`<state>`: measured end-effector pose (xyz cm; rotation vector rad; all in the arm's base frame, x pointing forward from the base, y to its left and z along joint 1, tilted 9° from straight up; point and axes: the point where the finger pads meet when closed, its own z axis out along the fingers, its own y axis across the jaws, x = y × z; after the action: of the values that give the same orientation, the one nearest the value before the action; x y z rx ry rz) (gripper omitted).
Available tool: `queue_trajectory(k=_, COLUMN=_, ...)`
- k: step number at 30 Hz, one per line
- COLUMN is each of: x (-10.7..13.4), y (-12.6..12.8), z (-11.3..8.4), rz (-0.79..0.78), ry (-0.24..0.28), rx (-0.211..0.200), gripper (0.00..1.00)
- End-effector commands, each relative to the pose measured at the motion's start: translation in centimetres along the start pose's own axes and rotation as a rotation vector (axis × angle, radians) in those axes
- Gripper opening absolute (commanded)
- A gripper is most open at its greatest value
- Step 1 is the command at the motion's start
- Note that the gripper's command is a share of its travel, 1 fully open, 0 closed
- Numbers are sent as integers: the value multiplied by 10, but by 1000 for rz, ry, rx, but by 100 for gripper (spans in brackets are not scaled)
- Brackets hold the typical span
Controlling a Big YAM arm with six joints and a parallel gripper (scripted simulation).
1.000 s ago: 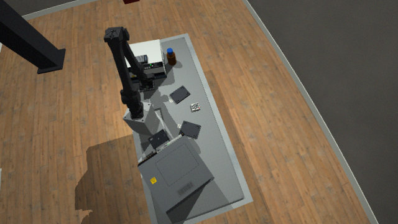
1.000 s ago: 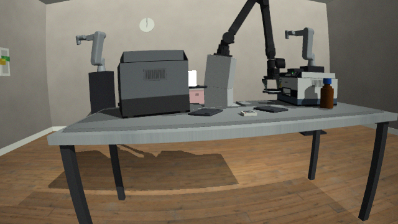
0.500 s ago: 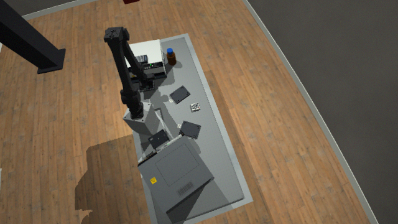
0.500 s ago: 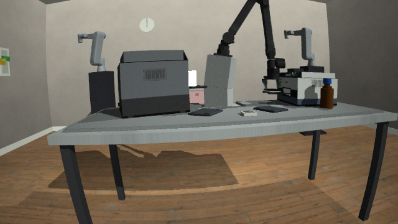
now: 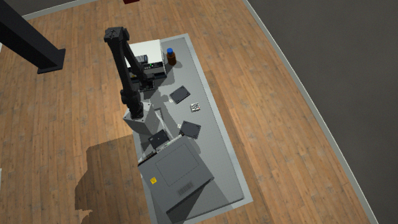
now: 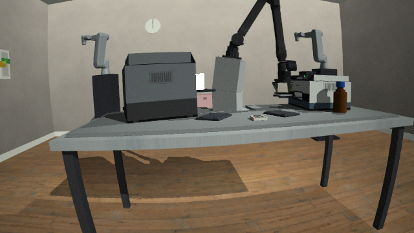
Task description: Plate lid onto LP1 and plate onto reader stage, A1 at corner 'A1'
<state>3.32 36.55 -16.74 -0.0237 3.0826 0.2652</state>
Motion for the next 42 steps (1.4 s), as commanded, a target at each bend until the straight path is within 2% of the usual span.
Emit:
queue_trajectory(k=1, x=-3, y=0, z=-6, rz=0, ry=0, rx=-1, gripper=85)
queue_trajectory(k=18, x=-3, y=6, z=-12, rz=20, ry=-2, rx=-20, gripper=85)
queue_trajectory(k=24, x=-2, y=-2, z=-11, rz=18, ry=-1, rx=2, gripper=85)
queue_trajectory(k=32, x=0, y=17, z=-17, rz=8, ry=-3, rx=-39, gripper=85)
queue_trajectory(k=38, x=2, y=9, z=-20, rz=3, ry=-1, rx=-22, gripper=85)
queue_trajectory(k=42, x=3, y=-3, z=-15, rz=2, ry=1, rx=6, gripper=85)
